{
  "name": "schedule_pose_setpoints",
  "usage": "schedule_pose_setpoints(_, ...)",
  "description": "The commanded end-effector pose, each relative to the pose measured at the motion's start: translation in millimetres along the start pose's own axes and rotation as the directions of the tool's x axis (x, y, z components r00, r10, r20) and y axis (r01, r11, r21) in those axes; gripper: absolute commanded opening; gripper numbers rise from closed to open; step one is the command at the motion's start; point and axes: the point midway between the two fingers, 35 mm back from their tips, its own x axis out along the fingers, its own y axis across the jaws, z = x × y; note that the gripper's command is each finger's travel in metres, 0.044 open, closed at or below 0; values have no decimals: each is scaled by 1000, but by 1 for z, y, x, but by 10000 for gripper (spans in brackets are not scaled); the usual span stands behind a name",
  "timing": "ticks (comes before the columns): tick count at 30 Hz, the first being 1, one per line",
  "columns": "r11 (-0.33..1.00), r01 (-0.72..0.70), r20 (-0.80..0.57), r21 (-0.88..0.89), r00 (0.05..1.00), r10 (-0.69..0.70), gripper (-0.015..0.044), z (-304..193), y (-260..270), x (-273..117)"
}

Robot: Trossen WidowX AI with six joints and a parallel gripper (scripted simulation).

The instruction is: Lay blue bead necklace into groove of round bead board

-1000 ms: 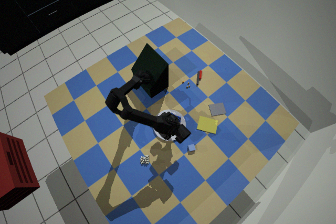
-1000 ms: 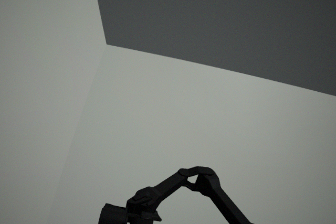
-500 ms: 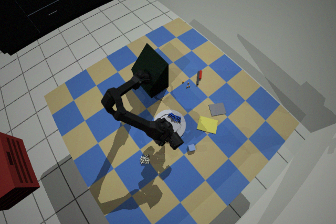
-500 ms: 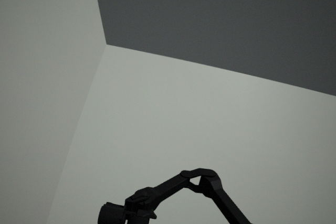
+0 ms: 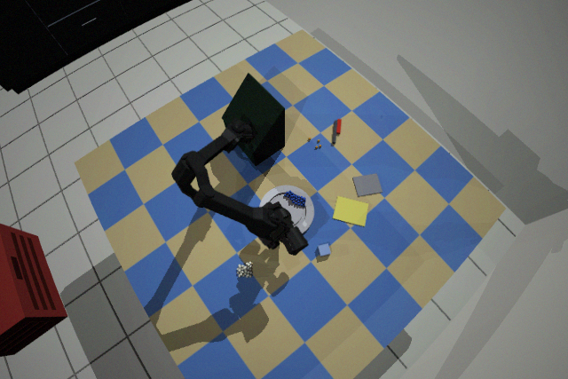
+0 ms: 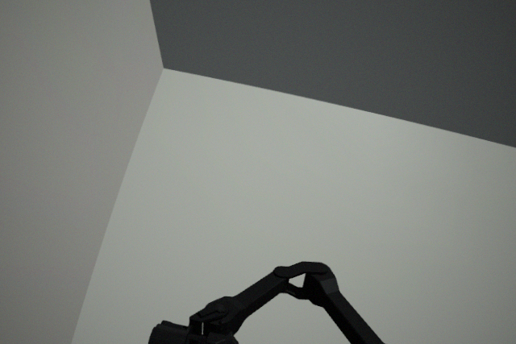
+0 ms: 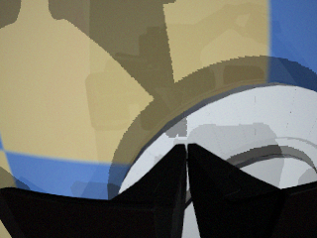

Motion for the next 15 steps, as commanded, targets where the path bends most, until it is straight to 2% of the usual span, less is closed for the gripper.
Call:
schedule_pose_setpoints(1, 1000, -1, 0, 0, 1000, 1, 53, 0, 0, -1)
schedule_pose_setpoints(15, 1000, -2, -1, -4, 1000, 2, 420, -1, 0, -9)
